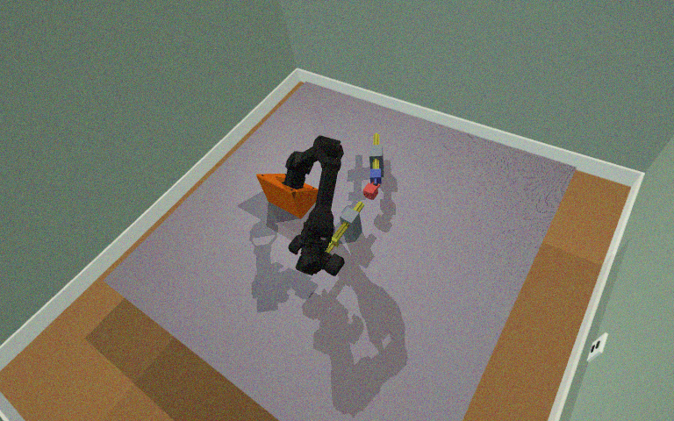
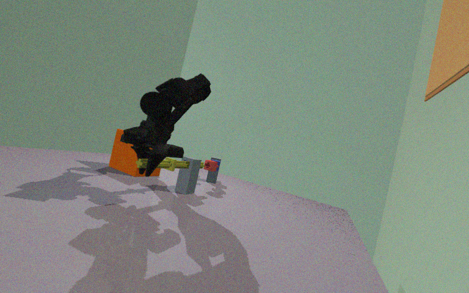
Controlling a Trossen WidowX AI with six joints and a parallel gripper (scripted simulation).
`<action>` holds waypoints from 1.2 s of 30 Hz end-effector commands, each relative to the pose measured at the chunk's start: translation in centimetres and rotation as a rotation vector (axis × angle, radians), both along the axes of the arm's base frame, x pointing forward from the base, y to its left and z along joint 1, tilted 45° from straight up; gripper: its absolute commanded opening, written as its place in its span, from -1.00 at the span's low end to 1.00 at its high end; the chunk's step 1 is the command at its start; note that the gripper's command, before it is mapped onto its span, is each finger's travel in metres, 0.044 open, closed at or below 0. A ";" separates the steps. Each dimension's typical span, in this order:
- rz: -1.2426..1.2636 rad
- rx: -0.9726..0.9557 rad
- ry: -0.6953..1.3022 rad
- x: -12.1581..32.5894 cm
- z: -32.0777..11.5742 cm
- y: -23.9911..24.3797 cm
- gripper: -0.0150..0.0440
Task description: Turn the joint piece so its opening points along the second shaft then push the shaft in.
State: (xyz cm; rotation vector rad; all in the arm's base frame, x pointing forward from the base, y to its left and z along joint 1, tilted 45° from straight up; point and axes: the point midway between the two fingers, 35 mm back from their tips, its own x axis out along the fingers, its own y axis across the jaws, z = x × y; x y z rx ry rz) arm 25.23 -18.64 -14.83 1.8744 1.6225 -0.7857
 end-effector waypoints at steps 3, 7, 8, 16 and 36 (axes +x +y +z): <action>0.004 0.001 0.004 0.0 0.0 0.0 -0.40; 0.004 0.001 0.004 0.0 0.0 0.0 -0.49; 0.003 0.001 0.003 0.0 0.0 0.0 -0.49; -0.011 0.001 -0.008 0.1 0.6 0.8 -0.49; -0.022 0.004 -0.017 0.4 2.7 3.1 -0.49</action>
